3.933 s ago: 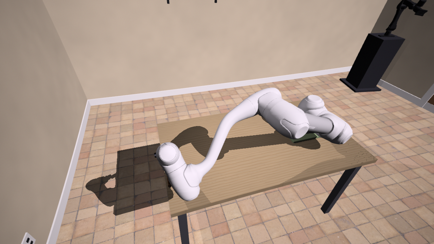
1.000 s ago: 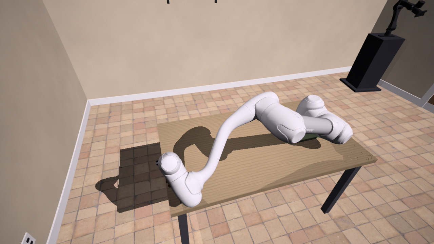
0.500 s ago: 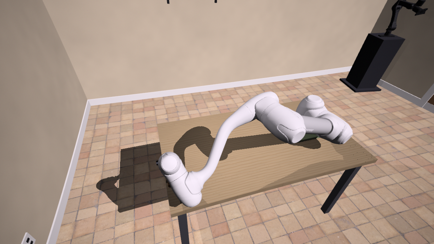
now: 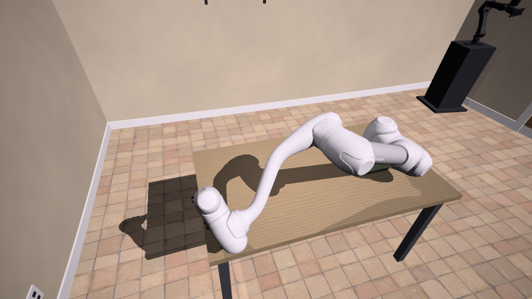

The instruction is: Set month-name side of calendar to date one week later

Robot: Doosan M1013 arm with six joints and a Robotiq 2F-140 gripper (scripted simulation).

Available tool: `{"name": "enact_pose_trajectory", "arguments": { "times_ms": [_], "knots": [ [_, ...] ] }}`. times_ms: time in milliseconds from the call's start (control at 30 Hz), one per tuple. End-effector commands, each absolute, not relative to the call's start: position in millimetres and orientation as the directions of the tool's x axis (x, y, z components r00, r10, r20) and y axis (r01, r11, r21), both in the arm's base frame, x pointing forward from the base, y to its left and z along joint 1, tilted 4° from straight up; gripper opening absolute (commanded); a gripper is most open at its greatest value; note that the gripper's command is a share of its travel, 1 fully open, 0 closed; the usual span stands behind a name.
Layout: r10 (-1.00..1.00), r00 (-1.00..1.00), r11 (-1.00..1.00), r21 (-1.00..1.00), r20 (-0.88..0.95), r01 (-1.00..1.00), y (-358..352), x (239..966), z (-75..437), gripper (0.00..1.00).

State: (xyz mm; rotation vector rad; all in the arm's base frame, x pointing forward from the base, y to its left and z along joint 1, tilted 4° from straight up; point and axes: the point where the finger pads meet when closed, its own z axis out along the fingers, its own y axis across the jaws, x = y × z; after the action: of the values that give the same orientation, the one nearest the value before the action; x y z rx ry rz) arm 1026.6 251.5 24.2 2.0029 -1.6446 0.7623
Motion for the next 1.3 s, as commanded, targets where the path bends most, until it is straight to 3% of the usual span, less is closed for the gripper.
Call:
{"name": "enact_pose_trajectory", "arguments": {
  "times_ms": [0, 633, 1267],
  "knots": [
    [-0.74, 0.142, -0.199, -0.011, 0.658, -0.98, 251.5, 1026.6, 24.4, 0.25],
    [-0.74, 0.142, -0.199, -0.011, 0.658, -0.98, 250.9, 1026.6, 32.1, 0.25],
    [-0.74, 0.142, -0.199, -0.011, 0.658, -0.98, 246.9, 1026.7, 91.4, 0.25]
  ]
}}
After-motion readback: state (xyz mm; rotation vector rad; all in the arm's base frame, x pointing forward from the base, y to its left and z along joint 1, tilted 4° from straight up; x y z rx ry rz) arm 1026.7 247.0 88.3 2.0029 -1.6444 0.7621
